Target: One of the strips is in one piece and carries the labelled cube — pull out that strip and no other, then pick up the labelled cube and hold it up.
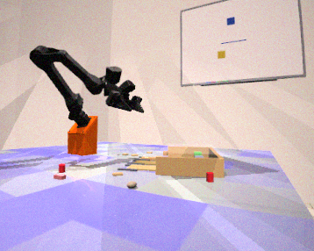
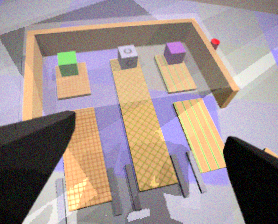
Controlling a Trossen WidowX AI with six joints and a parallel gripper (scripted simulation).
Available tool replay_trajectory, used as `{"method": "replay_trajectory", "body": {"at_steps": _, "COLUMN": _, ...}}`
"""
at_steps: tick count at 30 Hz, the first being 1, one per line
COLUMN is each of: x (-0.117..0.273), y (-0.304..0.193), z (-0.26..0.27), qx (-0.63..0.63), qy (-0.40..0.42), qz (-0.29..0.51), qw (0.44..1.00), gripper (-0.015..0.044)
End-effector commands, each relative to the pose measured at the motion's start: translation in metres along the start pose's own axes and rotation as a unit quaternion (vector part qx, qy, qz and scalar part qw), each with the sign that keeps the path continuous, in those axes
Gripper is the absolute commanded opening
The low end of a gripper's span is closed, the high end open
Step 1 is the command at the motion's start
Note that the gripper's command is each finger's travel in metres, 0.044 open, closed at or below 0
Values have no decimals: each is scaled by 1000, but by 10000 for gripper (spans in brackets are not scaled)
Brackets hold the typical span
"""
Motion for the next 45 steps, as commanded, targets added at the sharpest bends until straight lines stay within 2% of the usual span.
{"method": "replay_trajectory", "body": {"at_steps": 1, "x": 0, "y": -1, "z": 0, "qx": 4, "qy": 2, "qz": 0, "qw": 1000, "gripper": 400}}
{"method": "replay_trajectory", "body": {"at_steps": 4, "x": -12, "y": 5, "z": 1, "qx": 20, "qy": 10, "qz": 30, "qw": 999, "gripper": 321}}
{"method": "replay_trajectory", "body": {"at_steps": 16, "x": -105, "y": 17, "z": -6, "qx": 118, "qy": 89, "qz": 279, "qw": 949, "gripper": 6}}
{"method": "replay_trajectory", "body": {"at_steps": 21, "x": -136, "y": 9, "z": -20, "qx": 146, "qy": 127, "qz": 384, "qw": 903, "gripper": 0}}
{"method": "replay_trajectory", "body": {"at_steps": 25, "x": -155, "y": 7, "z": -34, "qx": 156, "qy": 146, "qz": 432, "qw": 876, "gripper": 0}}
{"method": "replay_trajectory", "body": {"at_steps": 45, "x": -165, "y": -5, "z": -32, "qx": 156, "qy": 147, "qz": 435, "qw": 875, "gripper": 0}}
Point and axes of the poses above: the point midway between the two fingers, 35 mm back from their tips, its own x axis back along the fingers, its own z axis across the jaws, y = z × x, the point moved 7 cm from there along x, back along the fingers, and after that the axes turned 9 degrees about x, right-handed, at the moved point
